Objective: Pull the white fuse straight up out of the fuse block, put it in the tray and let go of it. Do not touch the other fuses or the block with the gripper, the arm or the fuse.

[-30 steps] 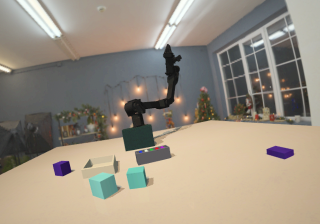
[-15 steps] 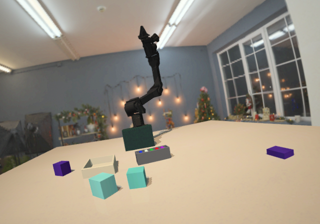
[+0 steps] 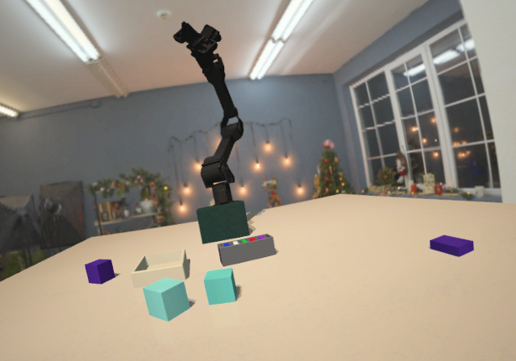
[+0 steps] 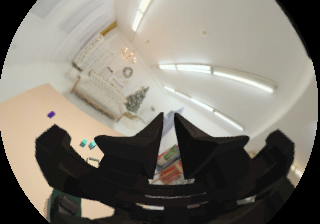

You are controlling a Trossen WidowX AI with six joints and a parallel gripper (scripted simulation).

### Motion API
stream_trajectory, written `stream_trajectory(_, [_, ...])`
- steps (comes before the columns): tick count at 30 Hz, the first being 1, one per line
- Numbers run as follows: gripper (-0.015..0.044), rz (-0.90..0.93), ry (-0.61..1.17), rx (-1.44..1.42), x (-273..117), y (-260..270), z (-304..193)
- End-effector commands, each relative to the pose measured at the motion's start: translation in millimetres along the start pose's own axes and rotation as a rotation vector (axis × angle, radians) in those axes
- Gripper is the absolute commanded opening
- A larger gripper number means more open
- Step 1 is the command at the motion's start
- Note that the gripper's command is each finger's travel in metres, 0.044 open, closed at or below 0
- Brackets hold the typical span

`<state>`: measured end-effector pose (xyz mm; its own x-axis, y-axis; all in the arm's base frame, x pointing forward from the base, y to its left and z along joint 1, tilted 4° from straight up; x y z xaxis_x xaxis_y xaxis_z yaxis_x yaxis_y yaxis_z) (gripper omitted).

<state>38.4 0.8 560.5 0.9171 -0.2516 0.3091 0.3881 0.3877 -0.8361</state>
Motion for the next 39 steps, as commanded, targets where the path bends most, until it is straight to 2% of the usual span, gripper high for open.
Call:
stream_trajectory(1, [0.0072,0.146,0.011,0.056,37,26,-17])
stream_trajectory(7, [0.0072,0.325,0.102,0.176,93,71,-45])
stream_trajectory(13, [0.0072,0.557,0.251,0.31,150,147,-77])
stream_trajectory(21, [0.0072,0.852,0.487,0.442,186,268,-109])
stream_trajectory(29, [0.0072,1.115,0.788,0.474,173,393,-138])
stream_trajectory(39, [0.0072,1.365,1.247,0.324,89,524,-182])
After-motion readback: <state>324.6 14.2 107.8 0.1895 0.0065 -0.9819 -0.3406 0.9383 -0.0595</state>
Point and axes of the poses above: the point midway between the two fingers, 35 mm back from their tips, its own x axis out along the fingers, its own y axis across the jaws, z = x × y, the point moved 5 cm from there along -x, back along the fingers, and after that the axes turned 10 degrees about -x, right-handed, at the moved point
